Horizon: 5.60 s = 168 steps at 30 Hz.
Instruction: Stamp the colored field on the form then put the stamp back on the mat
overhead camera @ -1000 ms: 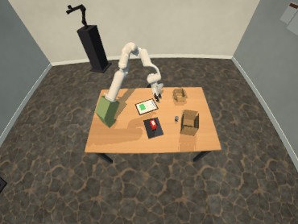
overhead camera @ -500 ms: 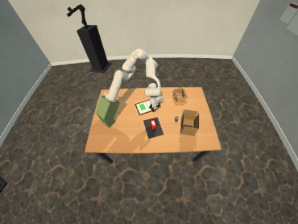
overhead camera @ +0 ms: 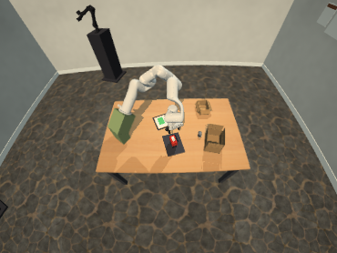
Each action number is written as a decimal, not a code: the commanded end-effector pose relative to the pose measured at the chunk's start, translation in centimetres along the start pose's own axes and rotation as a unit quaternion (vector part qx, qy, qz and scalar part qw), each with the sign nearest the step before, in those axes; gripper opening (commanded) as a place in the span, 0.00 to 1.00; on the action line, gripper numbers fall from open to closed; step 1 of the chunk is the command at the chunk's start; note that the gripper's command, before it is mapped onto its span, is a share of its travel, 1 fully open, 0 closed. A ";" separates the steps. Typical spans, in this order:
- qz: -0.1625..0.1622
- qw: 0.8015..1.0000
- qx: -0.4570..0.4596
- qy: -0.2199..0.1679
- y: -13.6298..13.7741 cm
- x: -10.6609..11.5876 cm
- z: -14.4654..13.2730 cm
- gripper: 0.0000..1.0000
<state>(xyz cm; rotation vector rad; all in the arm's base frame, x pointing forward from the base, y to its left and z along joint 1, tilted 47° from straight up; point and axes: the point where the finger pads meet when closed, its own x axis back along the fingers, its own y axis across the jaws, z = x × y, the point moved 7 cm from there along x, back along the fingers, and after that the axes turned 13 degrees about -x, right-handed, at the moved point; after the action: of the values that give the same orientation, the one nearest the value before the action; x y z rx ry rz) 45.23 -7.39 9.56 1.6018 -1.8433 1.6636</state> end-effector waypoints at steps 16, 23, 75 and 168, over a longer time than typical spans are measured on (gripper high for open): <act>-0.011 0.995 -0.079 -0.060 2.0 -0.5 4.8 1.00; -0.011 0.995 -0.079 -0.060 2.0 -0.5 4.8 1.00; -0.045 0.752 -0.657 -0.034 -9.4 7.7 -23.6 1.00; -0.036 0.848 -0.526 -0.052 -8.9 3.4 -29.3 1.00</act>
<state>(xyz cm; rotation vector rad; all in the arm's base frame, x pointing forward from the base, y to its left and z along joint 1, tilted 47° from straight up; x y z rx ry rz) 36.79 16.81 26.81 1.0493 -2.0491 0.0891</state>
